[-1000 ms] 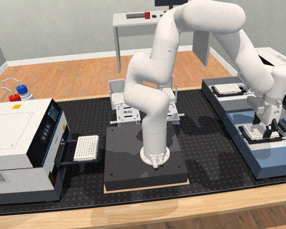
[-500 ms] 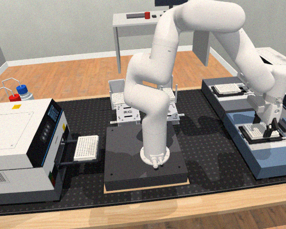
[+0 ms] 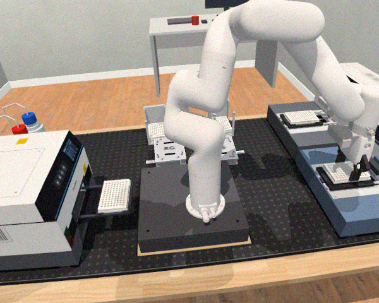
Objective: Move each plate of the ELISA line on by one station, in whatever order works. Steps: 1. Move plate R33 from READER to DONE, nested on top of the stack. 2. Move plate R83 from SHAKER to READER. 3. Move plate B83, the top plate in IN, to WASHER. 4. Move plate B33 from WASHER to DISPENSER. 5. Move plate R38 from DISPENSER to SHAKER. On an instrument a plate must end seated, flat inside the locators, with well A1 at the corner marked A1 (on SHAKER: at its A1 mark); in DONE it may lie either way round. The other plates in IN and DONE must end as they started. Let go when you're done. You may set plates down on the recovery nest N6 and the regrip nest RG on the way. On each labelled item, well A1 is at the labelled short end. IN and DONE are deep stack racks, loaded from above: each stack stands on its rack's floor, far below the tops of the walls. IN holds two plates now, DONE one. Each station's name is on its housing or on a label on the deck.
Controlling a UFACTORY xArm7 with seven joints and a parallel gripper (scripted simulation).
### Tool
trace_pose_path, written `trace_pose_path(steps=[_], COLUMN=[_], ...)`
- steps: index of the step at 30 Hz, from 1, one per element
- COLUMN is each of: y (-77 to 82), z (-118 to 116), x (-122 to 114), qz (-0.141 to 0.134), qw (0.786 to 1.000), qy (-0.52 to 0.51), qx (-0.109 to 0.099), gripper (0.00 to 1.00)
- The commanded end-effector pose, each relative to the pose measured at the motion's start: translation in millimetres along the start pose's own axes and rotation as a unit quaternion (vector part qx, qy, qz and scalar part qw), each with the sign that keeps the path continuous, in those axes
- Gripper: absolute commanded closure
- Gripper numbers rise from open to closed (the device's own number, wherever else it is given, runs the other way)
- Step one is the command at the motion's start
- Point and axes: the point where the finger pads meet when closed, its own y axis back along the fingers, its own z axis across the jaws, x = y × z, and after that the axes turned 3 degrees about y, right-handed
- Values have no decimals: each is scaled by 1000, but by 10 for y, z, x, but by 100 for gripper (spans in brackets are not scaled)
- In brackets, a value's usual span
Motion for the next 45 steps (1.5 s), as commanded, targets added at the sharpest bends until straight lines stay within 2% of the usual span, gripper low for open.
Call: trace_pose_path(steps=[1,18,45], y=[21,94,428], z=[-1,-1,-1], x=[-13,-13,-13], qz=[-2,-2,-2], qw=[1000,1000,1000], qy=[0,0,0], qx=[0,0,0], gripper=[100,100,100])
